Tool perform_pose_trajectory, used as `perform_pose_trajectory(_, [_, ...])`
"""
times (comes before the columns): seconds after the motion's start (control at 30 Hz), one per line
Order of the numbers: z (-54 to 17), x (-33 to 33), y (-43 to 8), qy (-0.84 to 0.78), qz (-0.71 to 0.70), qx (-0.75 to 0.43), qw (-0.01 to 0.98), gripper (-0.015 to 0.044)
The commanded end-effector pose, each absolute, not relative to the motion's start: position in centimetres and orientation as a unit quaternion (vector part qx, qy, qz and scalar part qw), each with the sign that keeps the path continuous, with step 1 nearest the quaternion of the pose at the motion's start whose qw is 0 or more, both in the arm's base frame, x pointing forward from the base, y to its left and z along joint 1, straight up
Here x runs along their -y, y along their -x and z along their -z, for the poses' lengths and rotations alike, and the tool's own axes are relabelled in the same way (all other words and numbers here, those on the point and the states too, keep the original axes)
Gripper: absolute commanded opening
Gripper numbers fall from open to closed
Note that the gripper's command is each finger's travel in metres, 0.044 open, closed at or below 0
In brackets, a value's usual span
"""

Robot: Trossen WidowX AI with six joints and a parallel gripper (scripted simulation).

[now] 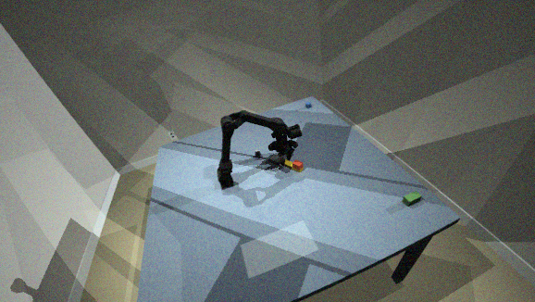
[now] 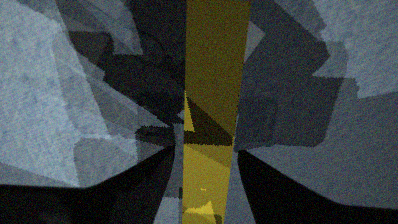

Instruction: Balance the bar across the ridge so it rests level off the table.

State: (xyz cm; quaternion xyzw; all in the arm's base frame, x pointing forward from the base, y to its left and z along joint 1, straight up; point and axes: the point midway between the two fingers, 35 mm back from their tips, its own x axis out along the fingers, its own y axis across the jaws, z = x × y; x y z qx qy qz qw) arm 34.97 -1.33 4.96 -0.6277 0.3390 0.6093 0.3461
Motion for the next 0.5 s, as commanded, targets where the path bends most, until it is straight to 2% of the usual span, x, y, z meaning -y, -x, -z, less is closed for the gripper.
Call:
perform_pose_trajectory(0.0, [-5.0,1.3,-35.0,0.628,-0.609,-0.339,0.346,0.0157])
perform_pose_trajectory(0.27, [-5.0,1.3,-35.0,0.628,-0.609,-0.339,0.346,0.0104])
perform_pose_trajectory(0.4, [-5.6,1.3,-35.1,0.628,-0.609,-0.339,0.346,0.0000])
perform_pose_trajectory(0.47, [-6.1,1.3,-35.1,0.628,-0.609,-0.339,0.346,0.0000])
